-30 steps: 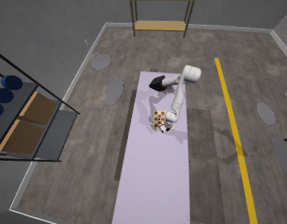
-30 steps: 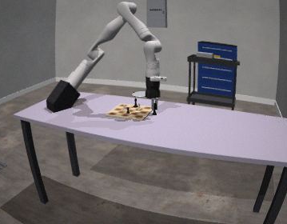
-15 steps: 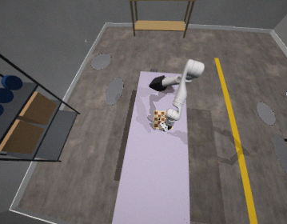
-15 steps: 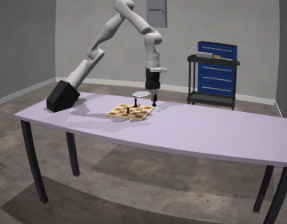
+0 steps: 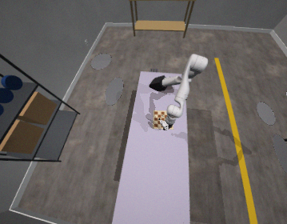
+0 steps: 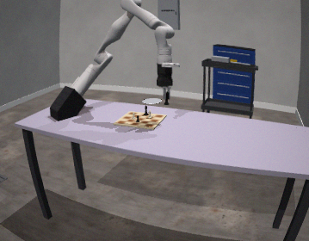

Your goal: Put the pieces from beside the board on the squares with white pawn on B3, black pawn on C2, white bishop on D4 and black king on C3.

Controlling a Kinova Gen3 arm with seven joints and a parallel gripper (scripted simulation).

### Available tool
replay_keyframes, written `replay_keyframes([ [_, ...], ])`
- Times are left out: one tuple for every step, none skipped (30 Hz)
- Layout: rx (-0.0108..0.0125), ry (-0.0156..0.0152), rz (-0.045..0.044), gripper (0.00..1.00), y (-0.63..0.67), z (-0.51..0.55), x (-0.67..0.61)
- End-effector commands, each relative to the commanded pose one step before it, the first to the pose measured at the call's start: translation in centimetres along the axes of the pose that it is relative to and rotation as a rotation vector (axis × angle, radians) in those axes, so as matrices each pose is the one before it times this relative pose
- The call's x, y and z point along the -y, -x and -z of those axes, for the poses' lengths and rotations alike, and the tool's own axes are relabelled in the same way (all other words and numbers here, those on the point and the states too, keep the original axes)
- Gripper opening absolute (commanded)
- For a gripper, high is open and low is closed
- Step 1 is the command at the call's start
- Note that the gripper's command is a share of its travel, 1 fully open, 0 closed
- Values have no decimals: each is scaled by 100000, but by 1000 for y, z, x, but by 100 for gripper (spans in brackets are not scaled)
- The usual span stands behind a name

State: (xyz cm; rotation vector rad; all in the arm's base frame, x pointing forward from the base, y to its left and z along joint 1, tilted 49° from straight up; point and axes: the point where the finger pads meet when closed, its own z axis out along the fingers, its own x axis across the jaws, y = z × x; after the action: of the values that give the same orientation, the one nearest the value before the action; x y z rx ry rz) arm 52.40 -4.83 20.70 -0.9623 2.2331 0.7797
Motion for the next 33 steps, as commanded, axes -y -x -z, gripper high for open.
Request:
replay_keyframes([
  [60, -477, -131, 0, -40, 222, 125],
  [0, 0, 0, 0, 0, 0, 0],
  [0, 0, 0, 0, 0, 0, 0],
  [0, 0, 0, 0, 0, 0, 0],
  [0, 0, 0, 0, 0, 0, 0],
  [-1, 0, 10, 0, -16, 2, -9],
  [-6, -2, 62, 0, -102, 12, -59],
  [-14, -5, 150, 0, -247, 30, -144],
  [-22, -7, 260, 0, -422, 50, -253],
  [-29, -9, 381, 0, -603, 68, -378],
  [-31, -9, 502, 0, -768, 82, -510],
  [-29, -8, 613, 0, -901, 89, -641],
  [-22, -5, 707, 0, -990, 87, -762],
  [-11, -1, 776, 0, -1028, 78, -862],
  [2, 3, 813, 0, -1016, 64, -929],
  [14, 6, 815, 0, -957, 46, -954],
  [0, 0, 0, 0, 0, 0, 0],
  [0, 0, 0, 0, 0, 0, 0],
  [24, 8, 777, 0, -860, 29, -929],
  [30, 8, 703, 0, -735, 13, -855],
  [32, 8, 597, 0, -592, 2, -736],
  [28, 6, 467, 0, -444, -4, -582],
  [21, 5, 326, 0, -300, -5, -409],
  [13, 3, 191, 0, -171, -4, -240],
  [6, 1, 79, 0, -70, -2, -100],
  [1, 0, 12, 0, -11, 0, -16],
  [0, 0, 0, 0, 0, 0, 0],
  [0, 0, 0, 0, 0, 0, 0],
  [0, 0, 0, 0, 0, 0, 0],
  [0, 0, 0, 0, 0, 0, 0],
  [0, 0, 0, 0, 0, 0, 0],
  [0, 0, 0, 0, 0, 0, 0],
  [0, 0, 0, 0, 0, 0, 0],
])
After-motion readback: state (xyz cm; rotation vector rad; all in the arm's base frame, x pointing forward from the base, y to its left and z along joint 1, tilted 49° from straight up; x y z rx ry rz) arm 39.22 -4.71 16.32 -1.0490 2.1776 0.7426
